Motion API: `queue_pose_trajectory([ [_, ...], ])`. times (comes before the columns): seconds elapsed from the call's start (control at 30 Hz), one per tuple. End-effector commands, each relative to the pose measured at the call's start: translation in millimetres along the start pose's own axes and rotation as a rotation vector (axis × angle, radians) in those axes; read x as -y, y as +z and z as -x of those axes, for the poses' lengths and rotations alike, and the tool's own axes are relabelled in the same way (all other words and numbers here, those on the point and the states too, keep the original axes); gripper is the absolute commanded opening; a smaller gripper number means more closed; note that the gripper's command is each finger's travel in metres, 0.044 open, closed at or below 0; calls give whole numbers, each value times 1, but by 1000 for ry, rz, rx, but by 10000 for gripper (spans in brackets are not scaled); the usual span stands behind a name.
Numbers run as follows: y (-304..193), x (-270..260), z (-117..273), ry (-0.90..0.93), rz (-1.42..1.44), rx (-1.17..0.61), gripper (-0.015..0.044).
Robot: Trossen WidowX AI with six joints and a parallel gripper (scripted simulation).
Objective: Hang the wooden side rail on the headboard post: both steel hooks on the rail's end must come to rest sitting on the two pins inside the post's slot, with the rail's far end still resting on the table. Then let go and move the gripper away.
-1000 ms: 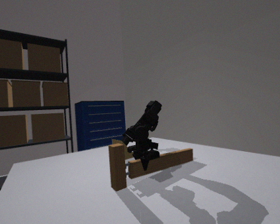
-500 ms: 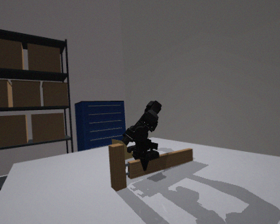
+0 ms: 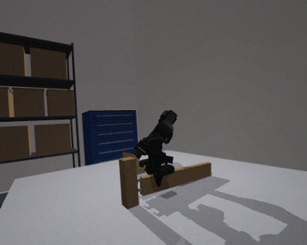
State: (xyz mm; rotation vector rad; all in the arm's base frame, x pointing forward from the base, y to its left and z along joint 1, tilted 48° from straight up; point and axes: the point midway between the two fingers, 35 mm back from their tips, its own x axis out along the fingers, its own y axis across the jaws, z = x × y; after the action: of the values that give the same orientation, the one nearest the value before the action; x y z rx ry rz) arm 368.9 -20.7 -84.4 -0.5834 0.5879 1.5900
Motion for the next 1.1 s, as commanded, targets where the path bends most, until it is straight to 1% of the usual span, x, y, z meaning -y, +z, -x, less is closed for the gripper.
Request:
queue_pose_trajectory([
  [0.0, -3, 3, 6, -13, 6, -8, 0],
  [1.07, -6, 3, 6, -13, 6, -8, 0],
])
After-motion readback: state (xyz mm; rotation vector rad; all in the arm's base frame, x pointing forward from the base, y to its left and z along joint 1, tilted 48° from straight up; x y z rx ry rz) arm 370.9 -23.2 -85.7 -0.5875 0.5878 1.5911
